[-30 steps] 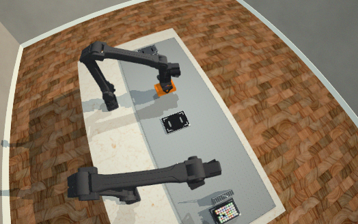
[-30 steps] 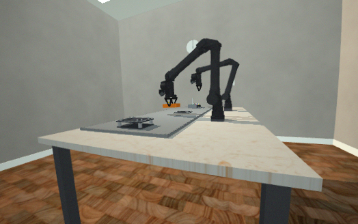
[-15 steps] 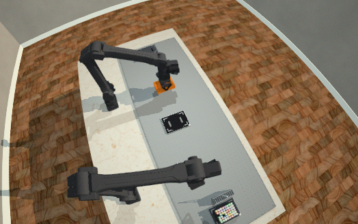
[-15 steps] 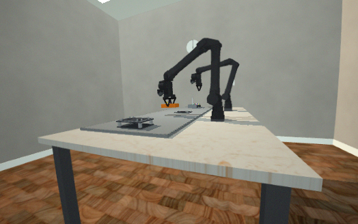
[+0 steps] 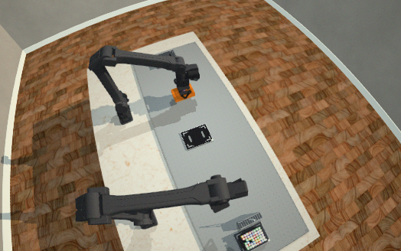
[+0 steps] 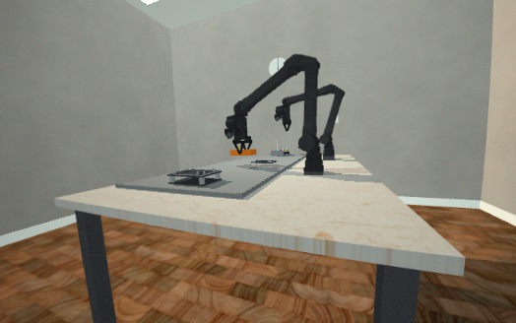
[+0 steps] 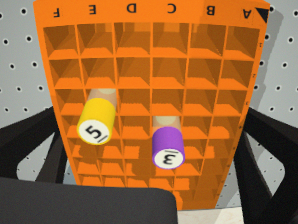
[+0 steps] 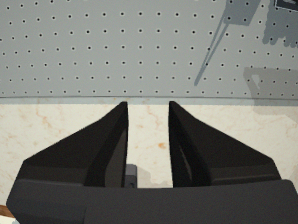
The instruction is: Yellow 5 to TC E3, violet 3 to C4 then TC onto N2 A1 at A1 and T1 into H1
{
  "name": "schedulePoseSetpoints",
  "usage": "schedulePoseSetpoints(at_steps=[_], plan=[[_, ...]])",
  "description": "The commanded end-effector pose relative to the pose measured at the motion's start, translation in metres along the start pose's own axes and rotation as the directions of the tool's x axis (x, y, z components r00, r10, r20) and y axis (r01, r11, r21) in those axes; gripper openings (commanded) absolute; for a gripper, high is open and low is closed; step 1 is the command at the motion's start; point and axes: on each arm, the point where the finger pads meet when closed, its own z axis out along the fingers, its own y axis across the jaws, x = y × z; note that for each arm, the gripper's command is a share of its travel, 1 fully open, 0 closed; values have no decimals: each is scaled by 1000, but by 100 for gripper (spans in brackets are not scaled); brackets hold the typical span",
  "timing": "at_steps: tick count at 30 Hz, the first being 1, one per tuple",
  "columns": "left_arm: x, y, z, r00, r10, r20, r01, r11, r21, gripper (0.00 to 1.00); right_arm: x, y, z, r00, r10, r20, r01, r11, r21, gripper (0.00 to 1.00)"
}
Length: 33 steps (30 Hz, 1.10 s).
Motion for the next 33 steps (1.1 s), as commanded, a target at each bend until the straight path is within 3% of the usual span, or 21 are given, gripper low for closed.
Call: schedulePoseSetpoints(at_steps=[1,3,10,33], plan=[[-8,6,-18,998,7,57,-7,1000,11,0,-8,-3,-12,999,14,29,-14,1000,6,24],[-19,6,-28,997,6,83,-8,1000,13,0,-8,-3,-12,999,14,29,-14,1000,6,24],[-10,19,-19,998,7,60,-7,1000,10,0,-8,-3,-12,999,14,29,-14,1000,6,24],[-14,55,-22,998,7,68,-7,1000,6,0,-8,-3,-12,999,14,29,-14,1000,6,24]])
